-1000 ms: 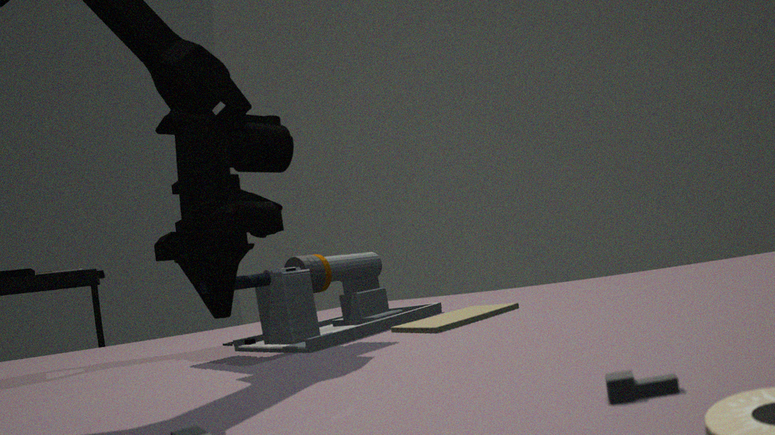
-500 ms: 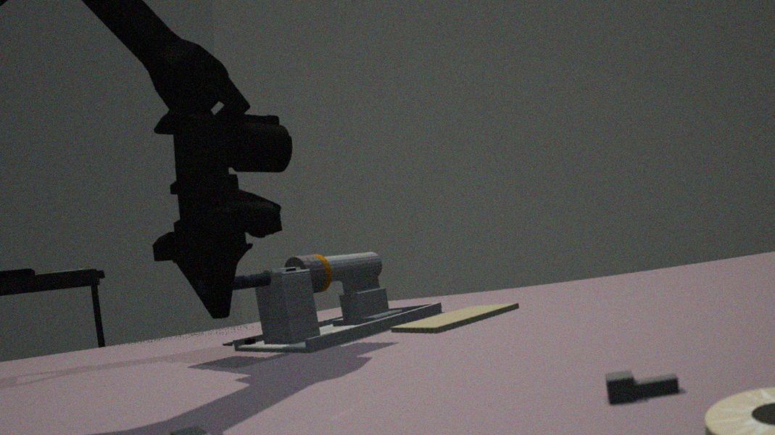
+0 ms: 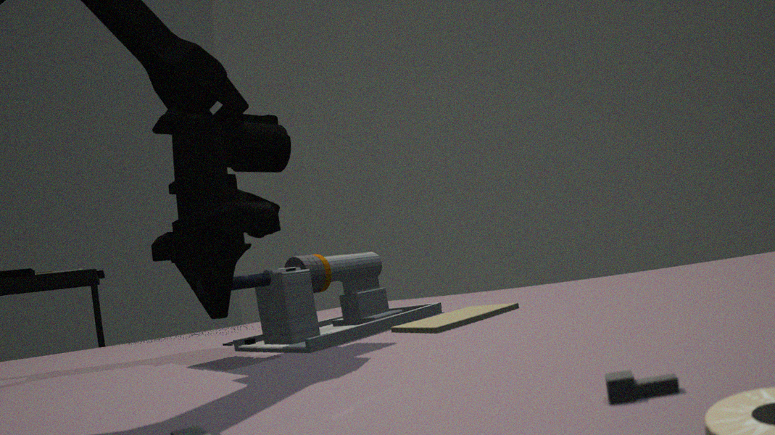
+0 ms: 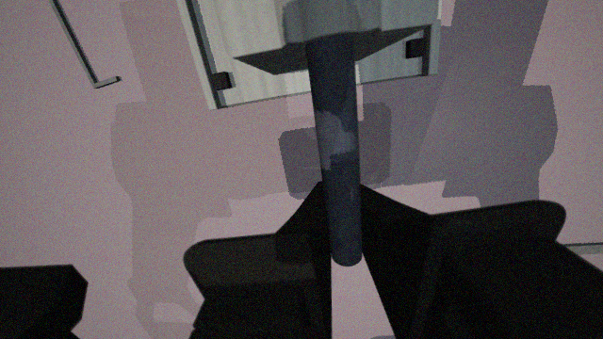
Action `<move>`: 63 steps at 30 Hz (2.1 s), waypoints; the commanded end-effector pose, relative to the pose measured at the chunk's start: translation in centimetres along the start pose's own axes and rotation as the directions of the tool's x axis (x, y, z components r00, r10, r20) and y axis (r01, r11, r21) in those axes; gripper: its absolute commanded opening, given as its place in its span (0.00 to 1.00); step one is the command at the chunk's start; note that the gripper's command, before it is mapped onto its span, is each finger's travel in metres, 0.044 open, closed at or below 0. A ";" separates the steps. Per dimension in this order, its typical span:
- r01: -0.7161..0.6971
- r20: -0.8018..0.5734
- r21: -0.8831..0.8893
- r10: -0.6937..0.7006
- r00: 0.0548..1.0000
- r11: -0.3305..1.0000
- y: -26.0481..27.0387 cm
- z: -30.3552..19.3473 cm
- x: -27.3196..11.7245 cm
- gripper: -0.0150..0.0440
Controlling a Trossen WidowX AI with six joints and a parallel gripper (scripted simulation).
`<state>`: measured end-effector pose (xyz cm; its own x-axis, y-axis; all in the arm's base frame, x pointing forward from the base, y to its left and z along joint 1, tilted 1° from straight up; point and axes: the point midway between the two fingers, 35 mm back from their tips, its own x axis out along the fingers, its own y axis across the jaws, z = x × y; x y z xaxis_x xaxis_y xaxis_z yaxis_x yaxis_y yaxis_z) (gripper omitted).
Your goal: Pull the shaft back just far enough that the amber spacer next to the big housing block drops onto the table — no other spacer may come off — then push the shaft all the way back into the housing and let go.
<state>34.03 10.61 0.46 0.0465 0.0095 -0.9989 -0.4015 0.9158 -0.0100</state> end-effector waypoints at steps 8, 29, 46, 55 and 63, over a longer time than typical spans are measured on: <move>0.000 -0.005 -0.001 0.000 1.000 1.000 0.0 -0.3 0.0 0.25; 0.000 -0.005 -0.001 0.000 1.000 1.000 0.0 -0.5 0.0 0.25; 0.000 -0.005 -0.001 0.000 1.000 1.000 0.0 -0.7 0.0 0.25; 0.000 -0.005 -0.001 0.000 1.000 1.000 0.0 -0.8 0.0 0.25; 0.000 -0.005 -0.001 0.000 1.000 1.000 0.0 -0.9 0.0 0.25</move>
<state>33.32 10.30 0.41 0.0458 0.0091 -0.9989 -0.4015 0.9158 -0.0101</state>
